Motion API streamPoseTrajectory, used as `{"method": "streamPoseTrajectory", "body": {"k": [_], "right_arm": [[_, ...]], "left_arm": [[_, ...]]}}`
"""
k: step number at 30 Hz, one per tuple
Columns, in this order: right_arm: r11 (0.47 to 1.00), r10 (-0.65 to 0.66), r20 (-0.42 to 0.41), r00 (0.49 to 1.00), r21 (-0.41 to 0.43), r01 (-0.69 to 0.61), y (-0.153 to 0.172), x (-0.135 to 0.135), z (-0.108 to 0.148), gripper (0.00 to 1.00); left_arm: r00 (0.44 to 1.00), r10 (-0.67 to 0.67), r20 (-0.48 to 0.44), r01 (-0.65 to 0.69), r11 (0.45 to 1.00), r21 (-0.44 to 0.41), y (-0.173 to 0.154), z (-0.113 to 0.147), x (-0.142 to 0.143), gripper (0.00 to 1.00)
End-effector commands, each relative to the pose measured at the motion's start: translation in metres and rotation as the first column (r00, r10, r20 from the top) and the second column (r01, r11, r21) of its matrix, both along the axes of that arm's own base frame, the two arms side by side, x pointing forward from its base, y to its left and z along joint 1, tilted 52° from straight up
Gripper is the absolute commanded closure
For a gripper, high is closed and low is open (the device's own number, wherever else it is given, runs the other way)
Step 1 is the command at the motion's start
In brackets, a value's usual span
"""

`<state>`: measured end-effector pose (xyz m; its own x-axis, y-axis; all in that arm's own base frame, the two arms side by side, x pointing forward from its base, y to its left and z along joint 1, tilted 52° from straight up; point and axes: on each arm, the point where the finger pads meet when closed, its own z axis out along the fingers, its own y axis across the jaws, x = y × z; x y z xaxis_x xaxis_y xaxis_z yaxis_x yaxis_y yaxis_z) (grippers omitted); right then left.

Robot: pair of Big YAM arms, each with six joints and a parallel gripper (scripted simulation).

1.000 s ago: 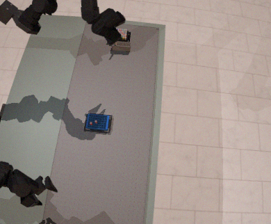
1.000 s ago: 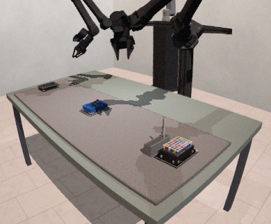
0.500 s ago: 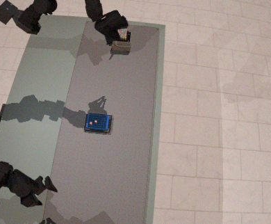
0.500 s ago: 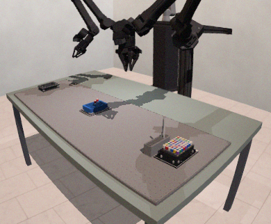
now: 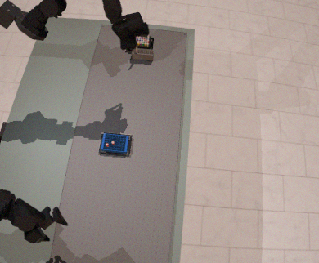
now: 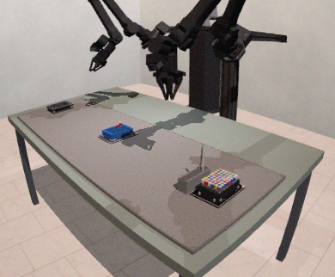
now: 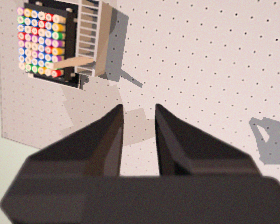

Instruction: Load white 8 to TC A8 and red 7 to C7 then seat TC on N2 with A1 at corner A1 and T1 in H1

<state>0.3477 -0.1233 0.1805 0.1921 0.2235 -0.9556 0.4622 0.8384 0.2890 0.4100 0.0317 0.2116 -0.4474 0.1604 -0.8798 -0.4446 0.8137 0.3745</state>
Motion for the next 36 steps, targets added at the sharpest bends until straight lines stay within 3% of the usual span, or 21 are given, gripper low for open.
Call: {"method": "streamPoseTrajectory", "body": {"k": [1, 3, 5, 8, 9, 12, 14, 18, 20, 23, 24, 36], "right_arm": [[1.000, 0.001, 0.000, 1.000, 0.000, -0.001, 0.001, -0.003, -0.001, 0.00], [1.000, 0.001, 0.000, 1.000, 0.000, -0.001, 0.001, -0.003, -0.001, 0.00], [1.000, 0.001, 0.000, 1.000, 0.000, -0.001, 0.001, -0.003, -0.001, 0.00], [1.000, 0.001, 0.000, 1.000, 0.000, -0.001, 0.001, -0.003, -0.001, 0.00], [1.000, 0.001, 0.000, 1.000, 0.000, -0.001, 0.001, -0.003, -0.001, 0.00], [1.000, 0.001, 0.000, 1.000, 0.000, -0.001, 0.001, -0.003, -0.001, 0.00], [1.000, 0.001, 0.000, 1.000, 0.000, -0.001, 0.001, -0.003, -0.001, 0.00], [1.000, 0.001, 0.000, 1.000, 0.000, -0.001, 0.001, -0.003, -0.001, 0.00], [1.000, 0.001, 0.000, 1.000, 0.000, -0.001, 0.001, -0.003, -0.001, 0.00], [1.000, 0.001, 0.000, 1.000, 0.000, -0.001, 0.001, -0.003, -0.001, 0.00], [1.000, 0.001, 0.000, 1.000, 0.000, -0.001, 0.001, -0.003, -0.001, 0.00], [1.000, 0.001, 0.000, 1.000, 0.000, -0.001, 0.001, -0.003, -0.001, 0.00]], "left_arm": [[1.000, -0.013, -0.022, 0.013, 1.000, 0.013, 0.008, 0.010, 0.002, 0.77], [0.997, -0.032, -0.067, 0.032, 0.999, 0.009, 0.013, 0.007, 0.002, 0.77], [0.993, -0.032, -0.112, 0.034, 0.999, 0.014, 0.020, -0.018, -0.006, 0.77], [0.988, -0.062, -0.143, 0.062, 0.998, -0.004, 0.027, -0.008, -0.002, 0.77], [0.983, -0.063, -0.171, 0.063, 0.998, -0.004, 0.030, -0.024, -0.011, 0.77], [0.972, -0.095, -0.215, 0.091, 0.995, -0.028, 0.037, -0.019, -0.007, 0.77], [0.965, -0.095, -0.245, 0.090, 0.995, -0.030, 0.042, -0.040, -0.018, 0.77], [0.959, -0.117, -0.259, 0.108, 0.993, -0.050, 0.046, -0.031, -0.014, 0.77], [0.944, -0.129, -0.303, 0.114, 0.991, -0.065, 0.050, -0.049, -0.025, 0.77], [0.927, -0.165, -0.336, 0.138, 0.985, -0.104, 0.056, -0.045, -0.024, 0.77], [0.920, -0.166, -0.356, 0.136, 0.985, -0.108, 0.058, -0.059, -0.033, 0.77], [0.922, -0.171, -0.347, 0.140, 0.984, -0.112, 0.057, -0.063, -0.031, 0.77]]}}
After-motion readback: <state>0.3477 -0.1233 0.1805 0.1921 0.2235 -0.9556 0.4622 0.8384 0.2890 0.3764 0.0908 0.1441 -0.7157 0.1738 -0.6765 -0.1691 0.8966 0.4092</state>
